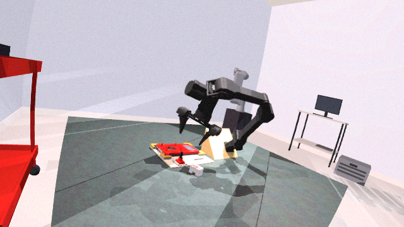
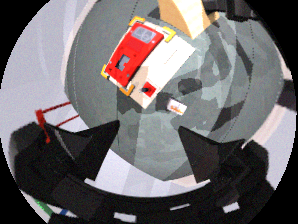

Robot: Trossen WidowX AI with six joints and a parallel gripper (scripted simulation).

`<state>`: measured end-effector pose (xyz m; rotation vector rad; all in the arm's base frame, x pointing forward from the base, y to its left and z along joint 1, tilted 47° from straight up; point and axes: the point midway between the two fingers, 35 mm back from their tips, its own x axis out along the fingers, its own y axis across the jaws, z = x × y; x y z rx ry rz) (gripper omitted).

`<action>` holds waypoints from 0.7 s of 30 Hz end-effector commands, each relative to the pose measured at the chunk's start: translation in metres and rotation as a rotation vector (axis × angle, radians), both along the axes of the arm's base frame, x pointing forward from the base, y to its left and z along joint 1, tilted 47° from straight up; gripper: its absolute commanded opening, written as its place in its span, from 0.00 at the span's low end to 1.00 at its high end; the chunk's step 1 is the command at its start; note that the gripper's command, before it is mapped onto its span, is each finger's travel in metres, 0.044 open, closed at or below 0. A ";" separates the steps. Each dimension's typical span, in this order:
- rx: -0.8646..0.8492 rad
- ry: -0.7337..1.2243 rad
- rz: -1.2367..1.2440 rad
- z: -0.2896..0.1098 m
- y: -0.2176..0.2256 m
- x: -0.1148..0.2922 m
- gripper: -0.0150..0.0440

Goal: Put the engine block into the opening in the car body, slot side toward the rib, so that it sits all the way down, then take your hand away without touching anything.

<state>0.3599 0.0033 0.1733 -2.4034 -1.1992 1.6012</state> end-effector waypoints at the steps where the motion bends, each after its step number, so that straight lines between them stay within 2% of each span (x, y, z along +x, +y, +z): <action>1: 0.086 0.126 -0.005 -0.004 0.023 -0.013 1.00; 7: 0.174 0.286 -0.019 -0.004 0.047 -0.029 1.00; 14: 0.177 0.291 -0.020 -0.005 0.050 -0.030 1.00; 18: 0.178 0.290 -0.020 -0.026 0.073 -0.031 1.00; 21: 0.178 0.290 -0.020 -0.027 0.074 -0.031 1.00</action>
